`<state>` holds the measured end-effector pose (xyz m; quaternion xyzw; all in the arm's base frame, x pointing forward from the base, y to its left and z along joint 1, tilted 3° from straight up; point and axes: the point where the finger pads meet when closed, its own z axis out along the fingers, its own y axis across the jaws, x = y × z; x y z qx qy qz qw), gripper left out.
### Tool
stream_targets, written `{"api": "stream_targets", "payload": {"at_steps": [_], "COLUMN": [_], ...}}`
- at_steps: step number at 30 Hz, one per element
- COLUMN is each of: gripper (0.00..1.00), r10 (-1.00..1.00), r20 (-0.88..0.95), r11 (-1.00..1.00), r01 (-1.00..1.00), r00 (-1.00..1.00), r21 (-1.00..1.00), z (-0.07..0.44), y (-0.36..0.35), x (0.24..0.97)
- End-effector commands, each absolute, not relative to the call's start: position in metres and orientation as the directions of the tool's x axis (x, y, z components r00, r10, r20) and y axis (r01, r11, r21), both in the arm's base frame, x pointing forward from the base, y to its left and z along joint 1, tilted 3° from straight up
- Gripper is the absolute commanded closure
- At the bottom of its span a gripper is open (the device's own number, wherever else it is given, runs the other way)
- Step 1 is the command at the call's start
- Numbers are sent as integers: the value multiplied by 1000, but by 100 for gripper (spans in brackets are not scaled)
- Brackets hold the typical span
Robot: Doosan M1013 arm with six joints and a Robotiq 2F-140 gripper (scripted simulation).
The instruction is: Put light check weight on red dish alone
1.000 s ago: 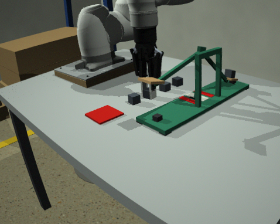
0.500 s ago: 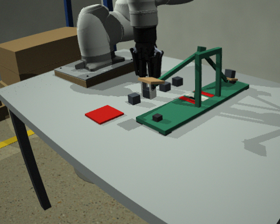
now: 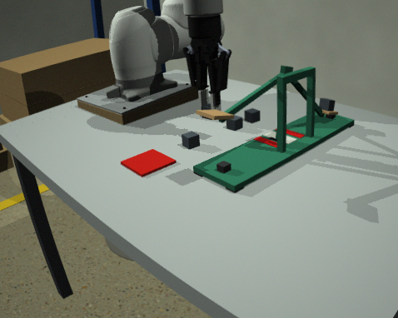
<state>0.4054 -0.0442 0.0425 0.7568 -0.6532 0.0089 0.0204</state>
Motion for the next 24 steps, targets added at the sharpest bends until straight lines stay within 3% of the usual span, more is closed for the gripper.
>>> {"api": "stream_targets", "payload": {"at_steps": [1, 17, 24], "gripper": [76, 76, 76], "r10": [-988, -989, -999], "r20": [40, 40, 42], "r11": [-146, -140, -26], "r01": [-989, -990, -1000], "r00": [146, 141, 26], "r21": [20, 19, 15], "z": [53, 58, 67], "y": [-44, -44, -51], "x": [406, 406, 406]}}
